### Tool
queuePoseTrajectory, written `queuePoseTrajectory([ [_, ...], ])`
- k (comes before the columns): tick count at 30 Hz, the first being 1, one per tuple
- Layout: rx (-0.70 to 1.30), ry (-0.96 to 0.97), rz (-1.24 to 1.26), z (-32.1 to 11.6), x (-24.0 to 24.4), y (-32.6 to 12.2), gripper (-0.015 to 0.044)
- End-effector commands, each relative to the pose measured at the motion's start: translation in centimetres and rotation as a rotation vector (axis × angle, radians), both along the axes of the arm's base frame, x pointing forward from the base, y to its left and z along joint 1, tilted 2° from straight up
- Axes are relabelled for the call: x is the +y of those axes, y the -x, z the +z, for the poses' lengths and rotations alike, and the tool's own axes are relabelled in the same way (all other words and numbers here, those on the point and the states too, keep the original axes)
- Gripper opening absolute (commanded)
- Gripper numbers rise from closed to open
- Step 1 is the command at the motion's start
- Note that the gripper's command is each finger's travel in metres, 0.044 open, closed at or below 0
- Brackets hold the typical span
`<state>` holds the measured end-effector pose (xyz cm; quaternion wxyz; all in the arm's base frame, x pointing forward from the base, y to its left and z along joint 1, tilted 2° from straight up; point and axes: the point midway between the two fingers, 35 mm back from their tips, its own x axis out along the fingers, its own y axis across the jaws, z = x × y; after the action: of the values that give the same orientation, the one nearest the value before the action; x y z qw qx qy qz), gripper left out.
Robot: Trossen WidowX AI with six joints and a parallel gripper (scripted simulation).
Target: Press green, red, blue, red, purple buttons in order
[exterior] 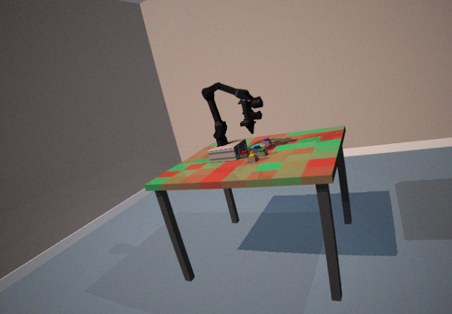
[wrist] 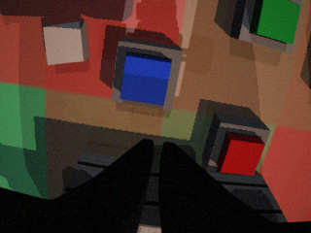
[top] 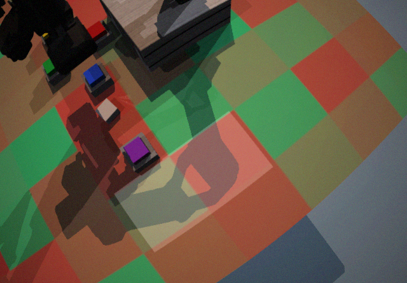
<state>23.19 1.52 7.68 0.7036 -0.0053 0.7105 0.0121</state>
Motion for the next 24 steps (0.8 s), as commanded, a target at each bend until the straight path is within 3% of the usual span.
queuePoseTrajectory([
  [1, -0.003, -0.002, -0.012, 0.1, 0.9, -0.4, 0.0020],
  [7, -0.003, -0.002, -0.011, -5.9, 1.0, -0.4, 0.0020],
  [24, -0.003, -0.002, -0.012, -7.9, 1.0, -0.4, 0.0020],
])
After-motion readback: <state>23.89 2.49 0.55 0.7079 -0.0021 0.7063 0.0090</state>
